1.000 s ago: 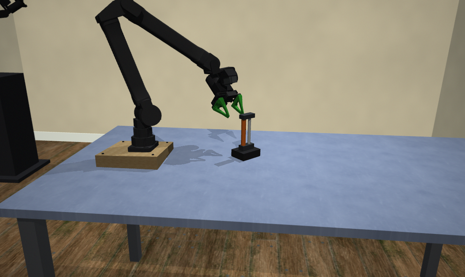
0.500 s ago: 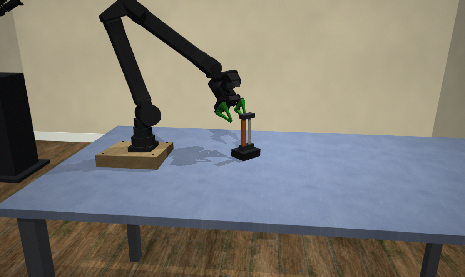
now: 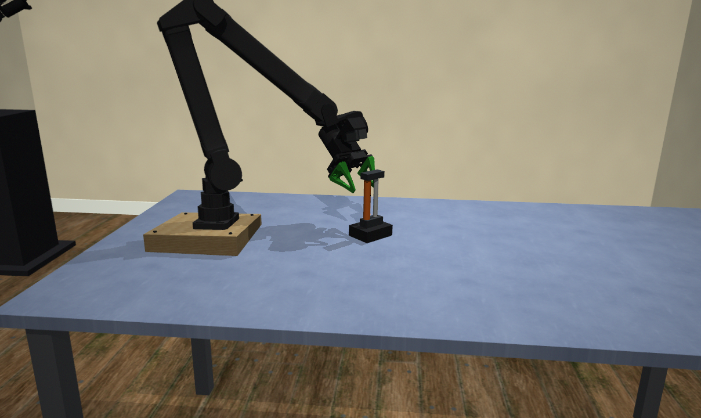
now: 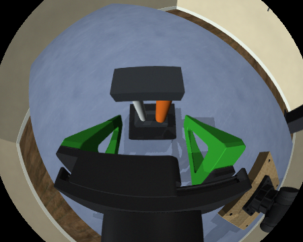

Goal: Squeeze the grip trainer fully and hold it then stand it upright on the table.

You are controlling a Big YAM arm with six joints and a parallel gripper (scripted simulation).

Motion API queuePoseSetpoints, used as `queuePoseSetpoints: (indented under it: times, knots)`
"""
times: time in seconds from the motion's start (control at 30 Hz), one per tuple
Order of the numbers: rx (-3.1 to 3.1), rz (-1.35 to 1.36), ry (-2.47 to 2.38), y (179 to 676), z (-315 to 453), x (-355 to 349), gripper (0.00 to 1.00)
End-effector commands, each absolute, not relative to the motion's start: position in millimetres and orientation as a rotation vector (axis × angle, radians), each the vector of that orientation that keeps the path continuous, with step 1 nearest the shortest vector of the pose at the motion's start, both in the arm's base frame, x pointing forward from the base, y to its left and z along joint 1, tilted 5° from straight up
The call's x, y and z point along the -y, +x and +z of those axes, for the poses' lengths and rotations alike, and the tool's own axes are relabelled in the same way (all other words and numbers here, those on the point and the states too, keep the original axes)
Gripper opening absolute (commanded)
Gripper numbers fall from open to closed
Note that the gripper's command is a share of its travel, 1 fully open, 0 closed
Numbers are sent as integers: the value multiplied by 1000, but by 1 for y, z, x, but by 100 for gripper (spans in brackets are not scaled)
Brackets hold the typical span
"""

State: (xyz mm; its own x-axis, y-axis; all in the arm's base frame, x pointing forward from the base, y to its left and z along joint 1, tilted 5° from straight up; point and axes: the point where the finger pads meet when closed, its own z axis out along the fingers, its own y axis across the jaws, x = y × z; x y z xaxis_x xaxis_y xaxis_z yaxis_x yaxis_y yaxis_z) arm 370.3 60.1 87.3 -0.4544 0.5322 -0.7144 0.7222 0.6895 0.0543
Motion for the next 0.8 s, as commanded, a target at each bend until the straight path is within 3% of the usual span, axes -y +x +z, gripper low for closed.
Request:
queuePoseSetpoints:
  times: [0.0, 0.77]
  knots:
    - [-2174, -343, 939, 375, 80, -55, 76]
    - [-2167, -336, 940, 391, 63, -41, 76]
